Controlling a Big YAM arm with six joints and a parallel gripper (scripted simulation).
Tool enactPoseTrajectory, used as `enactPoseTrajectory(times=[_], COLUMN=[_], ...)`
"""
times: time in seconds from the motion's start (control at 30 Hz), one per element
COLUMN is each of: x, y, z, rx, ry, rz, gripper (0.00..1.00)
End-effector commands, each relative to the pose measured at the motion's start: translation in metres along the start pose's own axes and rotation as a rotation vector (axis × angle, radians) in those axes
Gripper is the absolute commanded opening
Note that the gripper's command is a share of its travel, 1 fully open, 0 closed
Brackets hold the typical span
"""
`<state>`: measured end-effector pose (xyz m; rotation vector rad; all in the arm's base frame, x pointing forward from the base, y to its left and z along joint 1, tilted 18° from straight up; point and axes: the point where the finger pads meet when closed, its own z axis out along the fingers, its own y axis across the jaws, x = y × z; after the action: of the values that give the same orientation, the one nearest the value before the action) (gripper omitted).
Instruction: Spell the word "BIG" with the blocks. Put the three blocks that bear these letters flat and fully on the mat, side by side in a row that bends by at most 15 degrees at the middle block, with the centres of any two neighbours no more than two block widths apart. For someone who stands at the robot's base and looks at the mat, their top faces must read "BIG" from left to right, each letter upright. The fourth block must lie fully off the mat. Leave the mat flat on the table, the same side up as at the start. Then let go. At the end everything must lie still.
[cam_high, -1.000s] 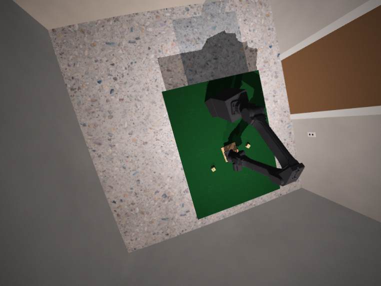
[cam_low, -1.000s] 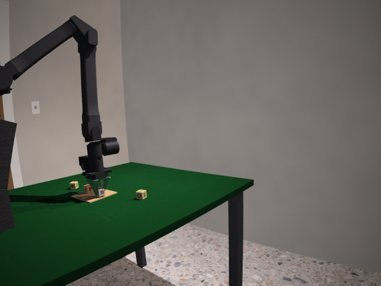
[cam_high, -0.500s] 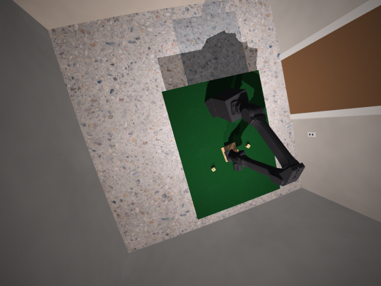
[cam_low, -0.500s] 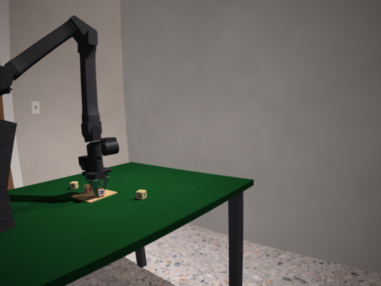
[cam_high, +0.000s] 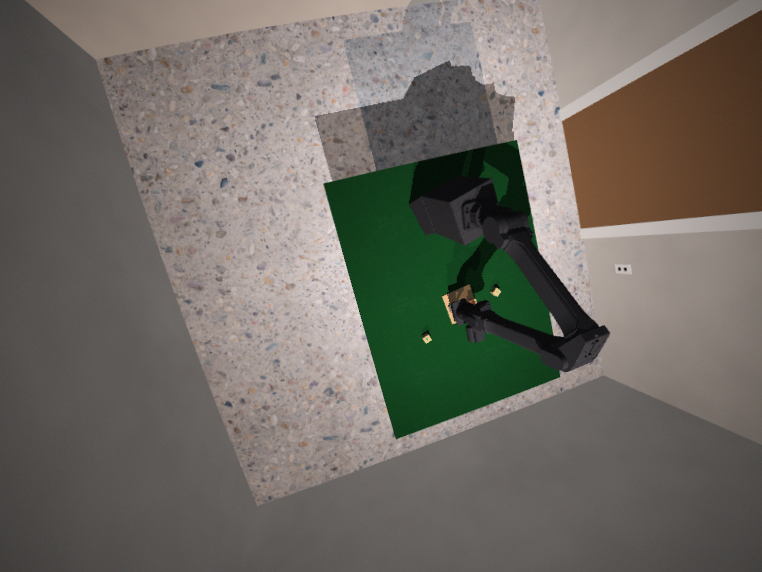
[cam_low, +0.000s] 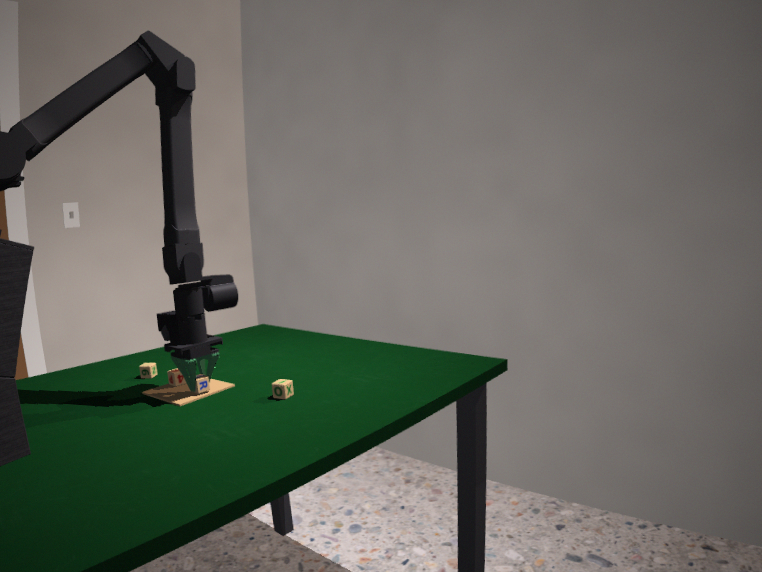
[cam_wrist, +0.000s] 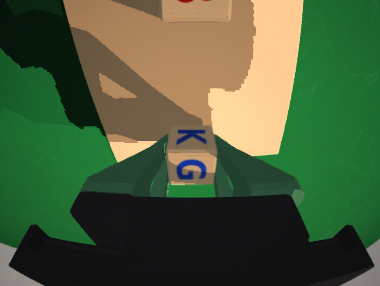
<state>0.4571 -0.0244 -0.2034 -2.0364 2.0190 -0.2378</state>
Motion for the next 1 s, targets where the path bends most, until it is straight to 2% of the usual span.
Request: enactPoseTrajectory(times=[0.0,0.97], x=[-0.0028,-0.0031], y=[0.0042,0.0087], z=[0.0045,0.0043], rx=[-0.005,-0.01], ry=[0.0,0.0], rz=[0.001,0.002], gripper=[0.27,0.27])
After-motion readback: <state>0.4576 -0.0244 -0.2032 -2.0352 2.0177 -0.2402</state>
